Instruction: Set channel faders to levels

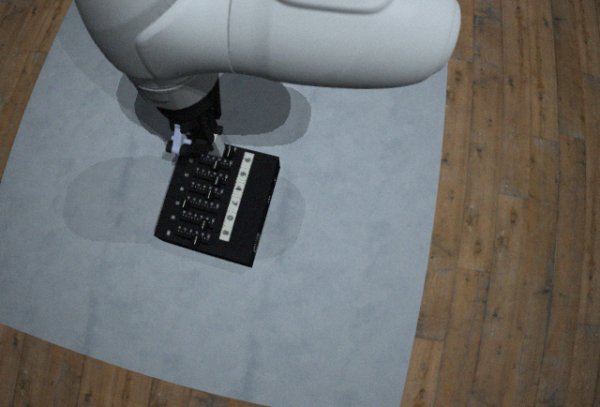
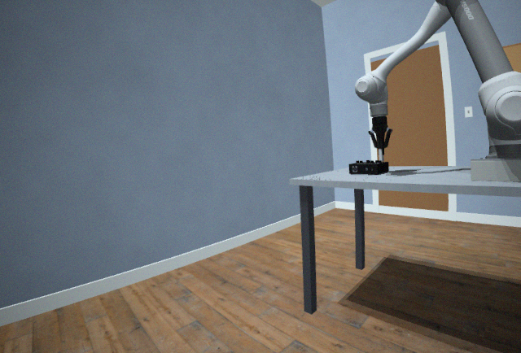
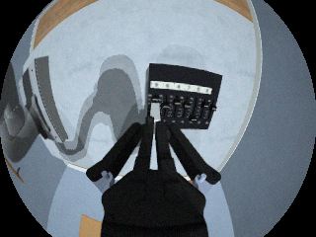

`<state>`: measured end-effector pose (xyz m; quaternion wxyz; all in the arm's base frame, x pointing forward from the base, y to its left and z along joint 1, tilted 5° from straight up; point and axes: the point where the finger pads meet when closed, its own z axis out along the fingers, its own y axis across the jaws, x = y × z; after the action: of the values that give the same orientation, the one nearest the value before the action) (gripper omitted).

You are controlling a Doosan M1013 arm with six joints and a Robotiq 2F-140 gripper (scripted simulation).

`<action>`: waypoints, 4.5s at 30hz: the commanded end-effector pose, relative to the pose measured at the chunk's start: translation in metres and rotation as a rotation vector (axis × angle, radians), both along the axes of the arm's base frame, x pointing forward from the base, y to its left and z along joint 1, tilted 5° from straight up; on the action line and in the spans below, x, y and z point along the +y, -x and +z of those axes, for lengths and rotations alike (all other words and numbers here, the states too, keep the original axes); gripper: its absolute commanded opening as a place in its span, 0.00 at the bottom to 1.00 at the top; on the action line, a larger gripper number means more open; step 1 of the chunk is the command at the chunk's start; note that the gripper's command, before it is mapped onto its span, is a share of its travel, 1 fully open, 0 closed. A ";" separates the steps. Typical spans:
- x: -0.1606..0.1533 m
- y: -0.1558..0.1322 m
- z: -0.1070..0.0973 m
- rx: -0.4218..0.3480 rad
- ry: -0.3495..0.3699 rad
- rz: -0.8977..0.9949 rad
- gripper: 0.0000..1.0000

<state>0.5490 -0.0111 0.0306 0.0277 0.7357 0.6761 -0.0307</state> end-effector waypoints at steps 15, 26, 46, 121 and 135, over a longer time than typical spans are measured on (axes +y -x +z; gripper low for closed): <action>-0.001 0.000 0.008 0.000 0.000 0.000 0.00; 0.001 0.000 0.034 0.000 0.000 0.000 0.00; 0.002 0.000 0.040 0.000 0.000 0.001 0.00; 0.042 -0.048 0.032 0.258 -0.024 3.131 0.00; 0.042 -0.048 0.032 0.258 -0.024 3.131 0.00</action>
<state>0.5967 0.0308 0.0629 -0.0307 -0.6760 0.7358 -0.0277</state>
